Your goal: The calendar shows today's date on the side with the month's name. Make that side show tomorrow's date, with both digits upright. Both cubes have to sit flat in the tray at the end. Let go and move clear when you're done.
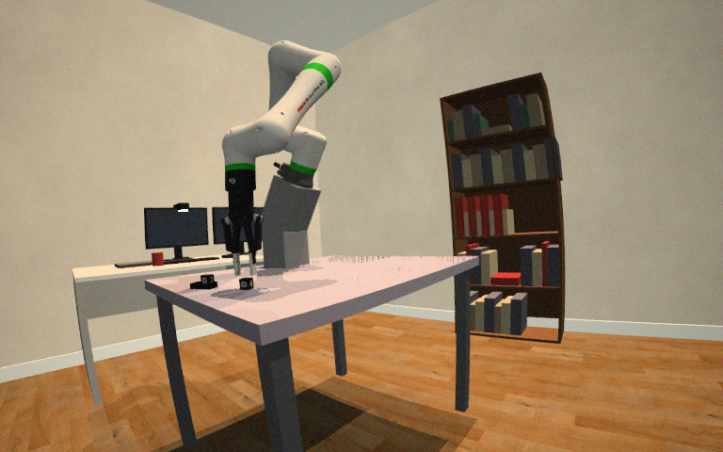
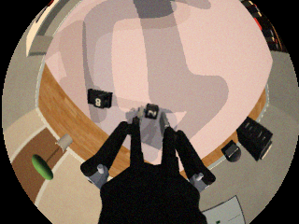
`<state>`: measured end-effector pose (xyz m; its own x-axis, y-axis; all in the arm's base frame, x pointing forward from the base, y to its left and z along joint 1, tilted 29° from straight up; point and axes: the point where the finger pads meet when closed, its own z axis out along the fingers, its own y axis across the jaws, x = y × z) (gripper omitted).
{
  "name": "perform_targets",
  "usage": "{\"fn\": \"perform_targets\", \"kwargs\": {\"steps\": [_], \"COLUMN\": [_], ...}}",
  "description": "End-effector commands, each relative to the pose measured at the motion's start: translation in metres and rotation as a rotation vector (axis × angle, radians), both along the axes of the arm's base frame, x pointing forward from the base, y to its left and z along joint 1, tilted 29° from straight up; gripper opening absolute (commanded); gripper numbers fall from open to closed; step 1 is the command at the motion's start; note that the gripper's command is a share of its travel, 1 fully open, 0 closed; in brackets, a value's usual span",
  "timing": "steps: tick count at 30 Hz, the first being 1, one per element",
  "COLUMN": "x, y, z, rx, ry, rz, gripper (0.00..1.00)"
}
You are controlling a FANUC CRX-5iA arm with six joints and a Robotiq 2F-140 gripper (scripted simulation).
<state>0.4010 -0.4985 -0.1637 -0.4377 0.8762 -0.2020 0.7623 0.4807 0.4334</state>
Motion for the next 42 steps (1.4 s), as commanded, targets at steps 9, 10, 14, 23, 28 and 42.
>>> {"fn": "perform_targets", "kwargs": {"steps": [9, 10, 14, 23, 28, 42], "x": [0.004, 0.005, 0.009, 0.013, 0.014, 0.014], "y": [0.0, 0.0, 0.0, 0.001, 0.001, 0.001], "z": [-0.008, -0.01, -0.016, -0.025, -0.026, -0.026], "rx": [0.0, 0.0, 0.0, 0.0, 0.0, 0.0], "ry": [0.0, 0.0, 0.0, 0.0, 0.0, 0.0], "rz": [0.0, 0.0, 0.0, 0.0, 0.0, 0.0], "gripper": [0.36, 0.36, 0.36, 0.36, 0.36, 0.36]}}
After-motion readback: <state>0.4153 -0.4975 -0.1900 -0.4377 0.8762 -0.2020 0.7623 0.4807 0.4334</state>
